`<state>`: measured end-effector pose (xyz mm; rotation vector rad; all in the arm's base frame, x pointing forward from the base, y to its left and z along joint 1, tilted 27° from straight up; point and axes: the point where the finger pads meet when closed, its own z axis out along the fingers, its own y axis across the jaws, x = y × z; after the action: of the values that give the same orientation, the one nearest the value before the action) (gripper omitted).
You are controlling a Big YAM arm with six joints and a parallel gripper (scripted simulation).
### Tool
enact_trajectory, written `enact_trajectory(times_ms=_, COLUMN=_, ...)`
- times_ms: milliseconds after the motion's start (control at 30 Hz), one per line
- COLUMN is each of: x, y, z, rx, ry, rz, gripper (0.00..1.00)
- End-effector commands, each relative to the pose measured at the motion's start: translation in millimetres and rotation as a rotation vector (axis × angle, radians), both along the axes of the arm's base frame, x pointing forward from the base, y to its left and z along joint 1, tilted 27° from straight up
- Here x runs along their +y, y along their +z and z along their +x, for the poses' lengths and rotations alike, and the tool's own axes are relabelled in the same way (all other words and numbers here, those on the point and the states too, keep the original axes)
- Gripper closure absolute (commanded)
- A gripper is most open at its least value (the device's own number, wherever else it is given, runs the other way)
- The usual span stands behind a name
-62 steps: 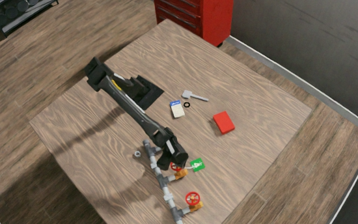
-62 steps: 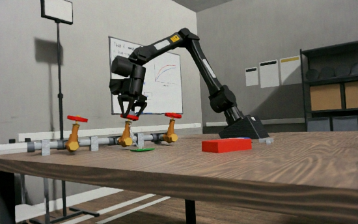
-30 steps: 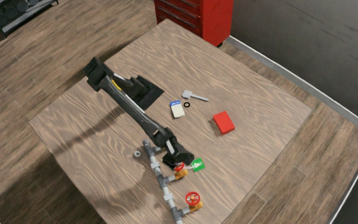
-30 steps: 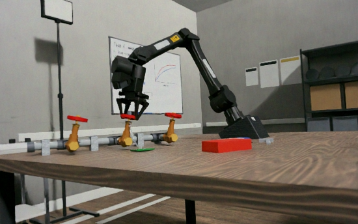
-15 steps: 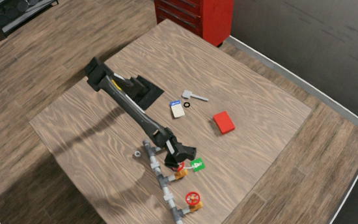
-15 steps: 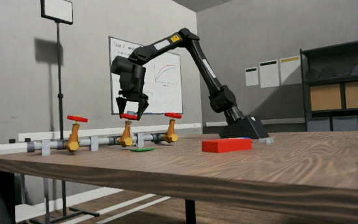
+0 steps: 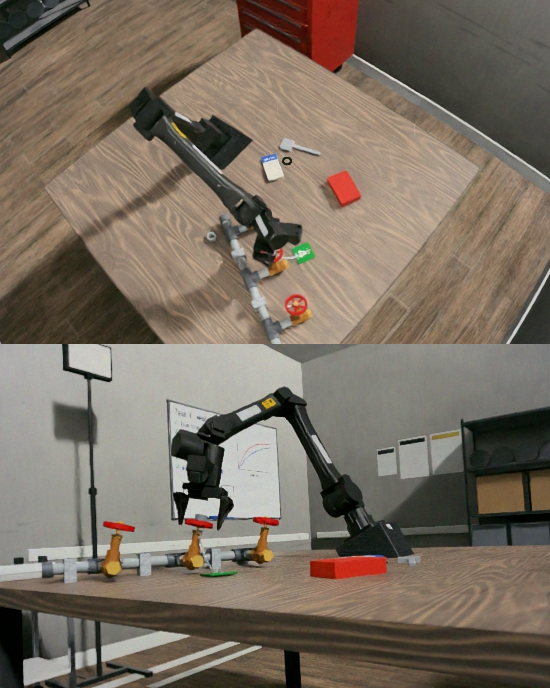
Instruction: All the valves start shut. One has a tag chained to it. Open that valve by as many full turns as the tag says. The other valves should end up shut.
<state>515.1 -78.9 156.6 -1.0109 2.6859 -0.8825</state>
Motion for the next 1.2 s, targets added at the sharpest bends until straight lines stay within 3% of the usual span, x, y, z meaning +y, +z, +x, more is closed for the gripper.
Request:
enact_trajectory(times_ms=0, x=2.1, y=13.1, z=9.9, rx=-0.023, ry=0.014, rz=0.000, gripper=0.00)
enact_trajectory(times_ms=633, x=2.1, y=13.1, z=9.9, rx=-0.068, ry=-0.062, rz=0.031, gripper=0.00)
enact_trajectory(times_ms=800, x=1.9, y=13.3, z=9.9, rx=-0.172, ry=-0.241, rz=0.103, gripper=0.00)
enact_trajectory(times_ms=1100, x=1.4, y=13.0, z=8.4, rx=-0.445, ry=-0.720, rz=0.297, gripper=0.00)
enact_trajectory(times_ms=1167, x=1.4, y=13.0, z=8.4, rx=-0.445, ry=-0.720, rz=0.297, gripper=0.00)
